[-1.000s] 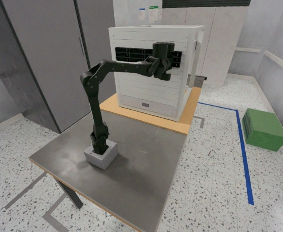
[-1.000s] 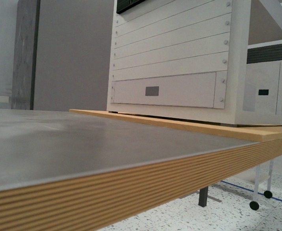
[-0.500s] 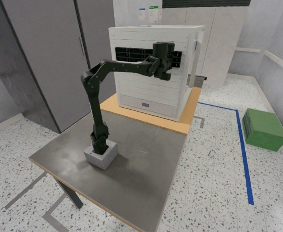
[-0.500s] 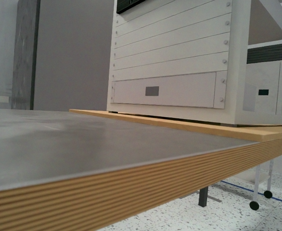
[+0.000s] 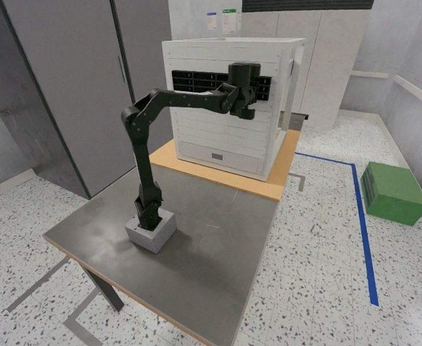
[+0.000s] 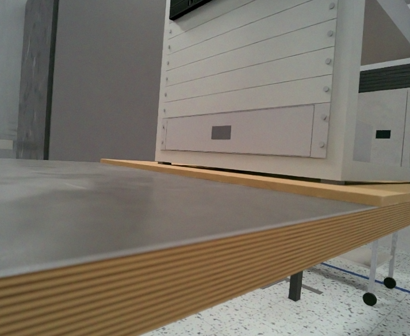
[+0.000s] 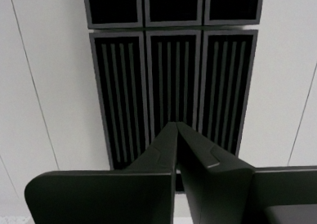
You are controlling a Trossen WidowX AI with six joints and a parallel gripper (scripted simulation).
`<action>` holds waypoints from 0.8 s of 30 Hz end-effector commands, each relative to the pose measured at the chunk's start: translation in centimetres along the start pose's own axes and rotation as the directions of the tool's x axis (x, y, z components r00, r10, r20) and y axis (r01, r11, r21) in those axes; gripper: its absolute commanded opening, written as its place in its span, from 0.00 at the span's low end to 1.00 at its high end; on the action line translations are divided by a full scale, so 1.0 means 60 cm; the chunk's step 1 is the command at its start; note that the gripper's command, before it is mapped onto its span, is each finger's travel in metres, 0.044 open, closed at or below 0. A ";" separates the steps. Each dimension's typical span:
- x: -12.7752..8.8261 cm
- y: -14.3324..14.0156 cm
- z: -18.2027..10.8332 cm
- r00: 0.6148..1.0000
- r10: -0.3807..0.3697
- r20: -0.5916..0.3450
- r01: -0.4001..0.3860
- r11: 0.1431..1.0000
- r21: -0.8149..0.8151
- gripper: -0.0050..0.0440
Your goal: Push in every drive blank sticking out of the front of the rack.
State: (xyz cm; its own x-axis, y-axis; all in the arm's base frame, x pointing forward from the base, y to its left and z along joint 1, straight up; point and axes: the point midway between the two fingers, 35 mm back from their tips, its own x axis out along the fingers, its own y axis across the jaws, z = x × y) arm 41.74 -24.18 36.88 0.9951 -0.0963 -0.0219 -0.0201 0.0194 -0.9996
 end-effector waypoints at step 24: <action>0.007 -0.018 0.002 1.000 -0.020 0.001 0.020 1.000 -0.015 0.00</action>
State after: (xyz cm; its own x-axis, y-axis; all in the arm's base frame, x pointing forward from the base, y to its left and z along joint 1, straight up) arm 41.91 -24.22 36.96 0.9951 -0.0970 -0.0210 -0.0193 0.0186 -0.9996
